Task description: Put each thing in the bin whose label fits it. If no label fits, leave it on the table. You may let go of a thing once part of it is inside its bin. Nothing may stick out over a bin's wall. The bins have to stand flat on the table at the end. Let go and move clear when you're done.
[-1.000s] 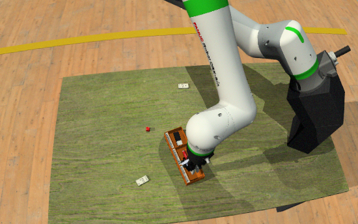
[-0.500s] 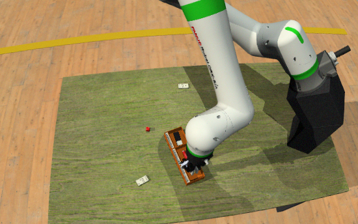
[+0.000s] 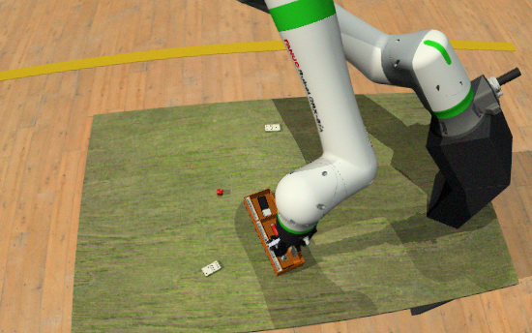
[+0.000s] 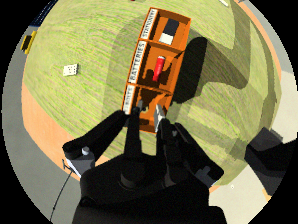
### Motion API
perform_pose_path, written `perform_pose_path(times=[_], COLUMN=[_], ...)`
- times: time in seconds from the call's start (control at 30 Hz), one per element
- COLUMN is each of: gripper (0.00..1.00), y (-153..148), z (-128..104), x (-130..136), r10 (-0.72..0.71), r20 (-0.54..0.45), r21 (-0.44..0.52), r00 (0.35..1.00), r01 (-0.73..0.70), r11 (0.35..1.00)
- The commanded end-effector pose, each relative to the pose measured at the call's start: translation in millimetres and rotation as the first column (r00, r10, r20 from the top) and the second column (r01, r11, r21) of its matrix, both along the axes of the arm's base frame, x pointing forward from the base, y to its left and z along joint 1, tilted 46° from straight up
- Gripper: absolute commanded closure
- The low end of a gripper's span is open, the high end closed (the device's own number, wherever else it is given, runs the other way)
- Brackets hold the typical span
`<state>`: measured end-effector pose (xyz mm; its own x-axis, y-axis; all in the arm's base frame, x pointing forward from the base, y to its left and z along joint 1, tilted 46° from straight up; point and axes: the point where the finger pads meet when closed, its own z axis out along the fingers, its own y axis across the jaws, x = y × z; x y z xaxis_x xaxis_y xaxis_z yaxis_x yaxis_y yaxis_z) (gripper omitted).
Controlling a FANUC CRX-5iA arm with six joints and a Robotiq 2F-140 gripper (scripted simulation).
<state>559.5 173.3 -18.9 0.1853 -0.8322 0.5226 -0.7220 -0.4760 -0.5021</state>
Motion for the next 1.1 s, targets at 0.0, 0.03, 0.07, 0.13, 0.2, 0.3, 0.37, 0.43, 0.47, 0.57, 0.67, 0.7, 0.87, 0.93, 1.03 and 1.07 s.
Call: perform_pose_path(times=[0.0, 0.03, 0.07, 0.13, 0.2, 0.3, 0.37, 0.43, 0.47, 0.57, 0.67, 0.7, 0.87, 0.93, 1.03, 1.07], gripper=[0.73, 0.73, 0.73, 0.73, 0.73, 0.73, 0.73, 0.73, 0.73, 0.73, 0.73, 0.73, 0.73, 0.73, 0.73, 0.73], y=[0, 0, 0, 0, 0, 0, 1, 2, 2, 3, 4, 4, 6, 7, 8, 8], z=[0, 0, 0, 0, 0, 0, 2, 4, 5, 7, 9, 9, 14, 16, 18, 19], x=[0, 0, 0, 0, 0, 0, -2, -4, -5, -7, -9, -9, -13, -15, -18, -19], r10=[0.000, 0.000, 0.000, 0.000, 0.000, 0.000, 0.000, 0.000, 0.000, 0.000, 0.000, 0.000, 0.000, 0.000, 0.000, 0.000], r20=[0.000, 0.000, 0.000, 0.000, 0.000, 0.000, 0.000, 0.000, 0.000, 0.000, 0.000, 0.000, 0.000, 0.000, 0.000, 0.000], r21=[0.000, 0.000, 0.000, 0.000, 0.000, 0.000, 0.000, 0.000, 0.000, 0.000, 0.000, 0.000, 0.000, 0.000, 0.000, 0.000], r00=[1.000, 1.000, 1.000, 1.000, 1.000, 1.000, 1.000, 1.000, 1.000, 1.000, 1.000, 1.000, 1.000, 1.000, 1.000, 1.000], r01=[0.000, 0.000, 0.000, 0.000, 0.000, 0.000, 0.000, 0.000, 0.000, 0.000, 0.000, 0.000, 0.000, 0.000, 0.000, 0.000], r11=[1.000, 1.000, 1.000, 1.000, 1.000, 1.000, 1.000, 1.000, 1.000, 1.000, 1.000, 1.000, 1.000, 1.000, 1.000, 1.000])
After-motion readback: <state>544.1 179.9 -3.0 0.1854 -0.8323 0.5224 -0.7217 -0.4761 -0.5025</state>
